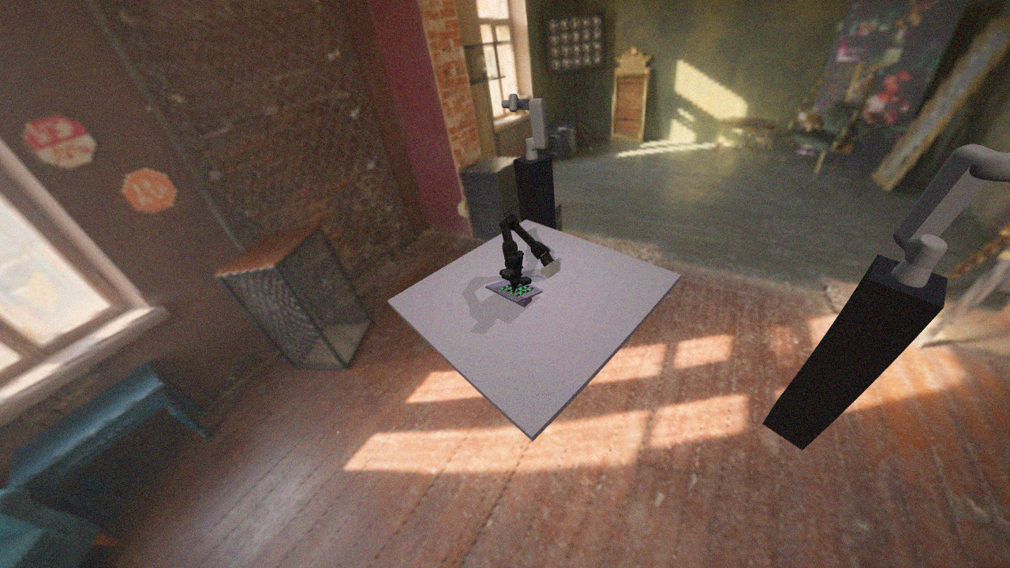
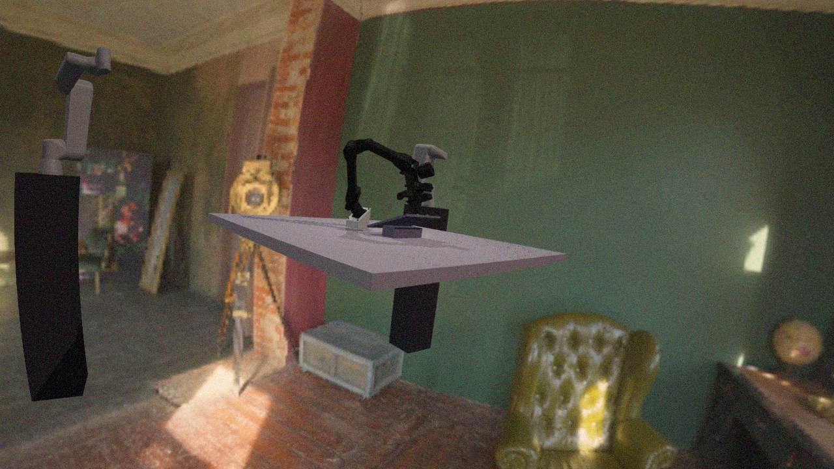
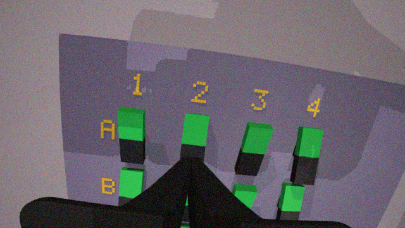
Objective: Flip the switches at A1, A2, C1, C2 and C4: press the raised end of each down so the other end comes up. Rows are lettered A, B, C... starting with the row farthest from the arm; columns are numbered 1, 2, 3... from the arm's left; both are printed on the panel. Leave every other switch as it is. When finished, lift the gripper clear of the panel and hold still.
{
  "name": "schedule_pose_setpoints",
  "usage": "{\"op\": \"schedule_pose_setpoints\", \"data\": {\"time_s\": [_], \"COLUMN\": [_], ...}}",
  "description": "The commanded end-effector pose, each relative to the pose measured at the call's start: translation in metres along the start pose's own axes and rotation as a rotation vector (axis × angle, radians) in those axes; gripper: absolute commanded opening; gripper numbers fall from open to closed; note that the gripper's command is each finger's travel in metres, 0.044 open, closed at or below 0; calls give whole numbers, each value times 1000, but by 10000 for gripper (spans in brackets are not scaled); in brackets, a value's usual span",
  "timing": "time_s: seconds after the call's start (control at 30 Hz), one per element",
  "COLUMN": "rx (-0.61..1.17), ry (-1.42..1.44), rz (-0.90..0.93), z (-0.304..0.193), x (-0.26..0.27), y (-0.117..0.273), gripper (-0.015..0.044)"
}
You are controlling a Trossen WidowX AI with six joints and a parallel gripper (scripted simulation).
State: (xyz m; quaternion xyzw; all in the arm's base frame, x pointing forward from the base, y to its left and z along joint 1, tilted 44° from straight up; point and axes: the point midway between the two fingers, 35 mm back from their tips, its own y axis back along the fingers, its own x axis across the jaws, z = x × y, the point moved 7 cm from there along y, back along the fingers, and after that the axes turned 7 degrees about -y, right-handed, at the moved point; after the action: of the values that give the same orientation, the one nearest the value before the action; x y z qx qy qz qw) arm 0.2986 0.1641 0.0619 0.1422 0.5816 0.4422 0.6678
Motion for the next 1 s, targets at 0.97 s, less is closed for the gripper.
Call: {"op": "schedule_pose_setpoints", "data": {"time_s": [0.97], "rx": [0], "ry": [5], "rz": [-6], "z": [-1], "x": [0], "y": [-5], "gripper": [0]}}
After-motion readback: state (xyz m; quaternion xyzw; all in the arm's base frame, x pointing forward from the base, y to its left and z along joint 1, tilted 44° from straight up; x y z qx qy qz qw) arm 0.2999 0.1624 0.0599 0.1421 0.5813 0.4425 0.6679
